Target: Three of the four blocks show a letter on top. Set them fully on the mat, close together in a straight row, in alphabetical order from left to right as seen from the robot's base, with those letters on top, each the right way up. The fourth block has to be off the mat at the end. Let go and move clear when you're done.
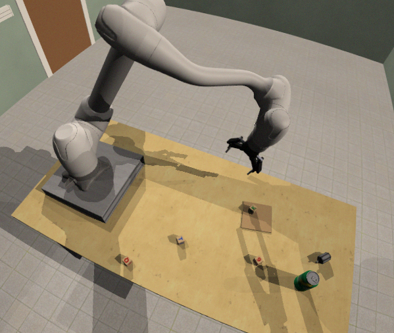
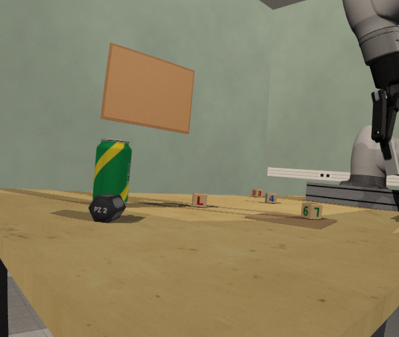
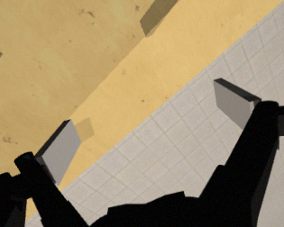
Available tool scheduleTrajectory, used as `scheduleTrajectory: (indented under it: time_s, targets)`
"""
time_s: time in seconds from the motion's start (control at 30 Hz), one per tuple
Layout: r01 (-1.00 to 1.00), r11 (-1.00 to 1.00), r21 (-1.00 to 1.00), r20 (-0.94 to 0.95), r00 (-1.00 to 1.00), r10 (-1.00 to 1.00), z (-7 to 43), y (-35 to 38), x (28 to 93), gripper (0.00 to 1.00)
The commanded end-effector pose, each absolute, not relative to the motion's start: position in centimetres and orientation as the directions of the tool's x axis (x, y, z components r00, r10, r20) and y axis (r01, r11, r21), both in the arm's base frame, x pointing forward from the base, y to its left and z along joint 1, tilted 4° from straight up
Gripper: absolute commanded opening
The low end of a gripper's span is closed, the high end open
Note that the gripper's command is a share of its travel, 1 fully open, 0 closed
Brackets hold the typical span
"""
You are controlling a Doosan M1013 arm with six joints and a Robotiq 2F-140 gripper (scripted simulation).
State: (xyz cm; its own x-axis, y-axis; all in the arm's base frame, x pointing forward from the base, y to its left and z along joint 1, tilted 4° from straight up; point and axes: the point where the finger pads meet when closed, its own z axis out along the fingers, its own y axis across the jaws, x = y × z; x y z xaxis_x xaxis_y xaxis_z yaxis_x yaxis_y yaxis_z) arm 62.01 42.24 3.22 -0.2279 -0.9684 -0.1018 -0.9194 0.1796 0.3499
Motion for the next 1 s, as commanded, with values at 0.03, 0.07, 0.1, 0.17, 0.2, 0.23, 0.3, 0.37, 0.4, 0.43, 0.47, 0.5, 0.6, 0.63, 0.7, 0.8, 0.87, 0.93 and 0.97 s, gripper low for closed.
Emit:
scheduleTrajectory:
  time_s: [0.03, 0.07, 0.1, 0.17, 0.2, 0.23, 0.3, 0.37, 0.4, 0.43, 0.47, 0.5, 0.6, 0.63, 0.7, 0.8, 0.87, 0.93, 0.97]
  targets:
    - [-0.920, 0.179, 0.349, -0.103, -0.228, -0.968, 3.3, 42.3, 62.1, 1.00]
    - [-0.920, 0.179, 0.349, -0.103, -0.228, -0.968, 3.3, 42.3, 62.1, 1.00]
    - [-0.920, 0.179, 0.349, -0.103, -0.228, -0.968, 3.3, 42.3, 62.1, 1.00]
    - [-0.920, 0.179, 0.349, -0.103, -0.228, -0.968, 3.3, 42.3, 62.1, 1.00]
    - [-0.920, 0.179, 0.349, -0.103, -0.228, -0.968, 3.3, 42.3, 62.1, 1.00]
    - [-0.920, 0.179, 0.349, -0.103, -0.228, -0.968, 3.3, 42.3, 62.1, 1.00]
    - [-0.920, 0.179, 0.349, -0.103, -0.228, -0.968, 3.3, 42.3, 62.1, 1.00]
    - [-0.920, 0.179, 0.349, -0.103, -0.228, -0.968, 3.3, 42.3, 62.1, 1.00]
    - [-0.920, 0.179, 0.349, -0.103, -0.228, -0.968, 3.3, 42.3, 62.1, 1.00]
    - [-0.920, 0.179, 0.349, -0.103, -0.228, -0.968, 3.3, 42.3, 62.1, 1.00]
    - [-0.920, 0.179, 0.349, -0.103, -0.228, -0.968, 3.3, 42.3, 62.1, 1.00]
    - [-0.920, 0.179, 0.349, -0.103, -0.228, -0.968, 3.3, 42.3, 62.1, 1.00]
    - [-0.917, 0.204, 0.342, -0.075, -0.243, -0.967, 3.0, 41.6, 62.9, 1.00]
    - [-0.914, 0.243, 0.325, -0.035, -0.268, -0.963, 2.6, 40.5, 64.3, 1.00]
    - [-0.905, 0.315, 0.287, 0.045, -0.316, -0.948, 1.8, 38.5, 66.8, 1.00]
    - [-0.891, 0.381, 0.245, 0.122, -0.362, -0.924, 1.0, 36.6, 69.3, 1.00]
    - [-0.880, 0.423, 0.215, 0.171, -0.392, -0.904, 0.4, 35.4, 70.9, 1.00]
    - [-0.868, 0.462, 0.183, 0.219, -0.422, -0.880, -0.1, 34.1, 72.5, 1.00]
    - [-0.861, 0.481, 0.166, 0.243, -0.437, -0.866, -0.4, 33.5, 73.3, 1.00]
